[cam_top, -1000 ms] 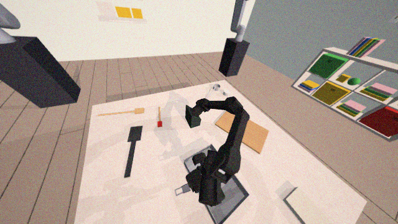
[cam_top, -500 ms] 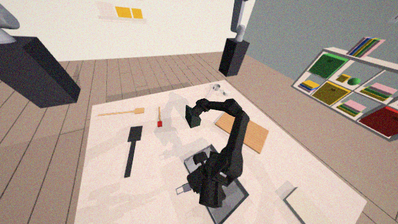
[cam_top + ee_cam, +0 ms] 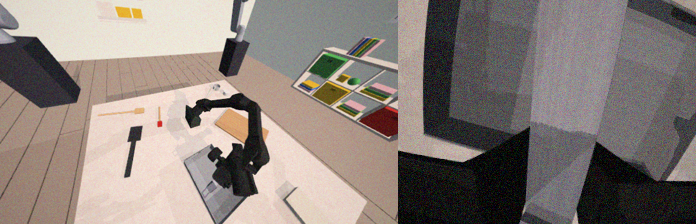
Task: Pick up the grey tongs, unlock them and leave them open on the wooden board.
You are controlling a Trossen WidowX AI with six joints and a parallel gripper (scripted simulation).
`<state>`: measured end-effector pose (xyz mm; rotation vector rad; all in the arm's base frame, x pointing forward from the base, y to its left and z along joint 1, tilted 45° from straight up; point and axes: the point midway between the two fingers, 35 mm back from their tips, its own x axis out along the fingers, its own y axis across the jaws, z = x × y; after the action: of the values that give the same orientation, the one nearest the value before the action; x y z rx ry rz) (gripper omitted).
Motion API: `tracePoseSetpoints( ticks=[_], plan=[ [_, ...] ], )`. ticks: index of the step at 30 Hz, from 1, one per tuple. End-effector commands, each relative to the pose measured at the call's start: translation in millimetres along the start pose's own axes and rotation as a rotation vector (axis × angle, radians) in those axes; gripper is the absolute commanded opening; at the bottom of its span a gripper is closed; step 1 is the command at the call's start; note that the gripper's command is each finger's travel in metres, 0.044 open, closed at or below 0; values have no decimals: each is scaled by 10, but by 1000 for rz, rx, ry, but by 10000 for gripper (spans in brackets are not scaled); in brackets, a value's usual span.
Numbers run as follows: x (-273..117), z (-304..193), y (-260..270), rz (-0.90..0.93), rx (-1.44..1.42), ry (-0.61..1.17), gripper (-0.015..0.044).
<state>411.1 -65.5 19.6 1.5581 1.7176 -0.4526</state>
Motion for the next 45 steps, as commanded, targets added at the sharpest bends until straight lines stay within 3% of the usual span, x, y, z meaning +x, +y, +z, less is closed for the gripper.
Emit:
tracePoseSetpoints(
  ticks=[1,22,31,45],
  plan=[
    [-80,-299,73,1,-115,5,-150],
    [-381,-1777,187,9,-674,20,-150],
    [-392,-1982,166,6,-750,19,-150],
    [-370,-2834,-44,-13,-1060,-1,-150]
  ],
)
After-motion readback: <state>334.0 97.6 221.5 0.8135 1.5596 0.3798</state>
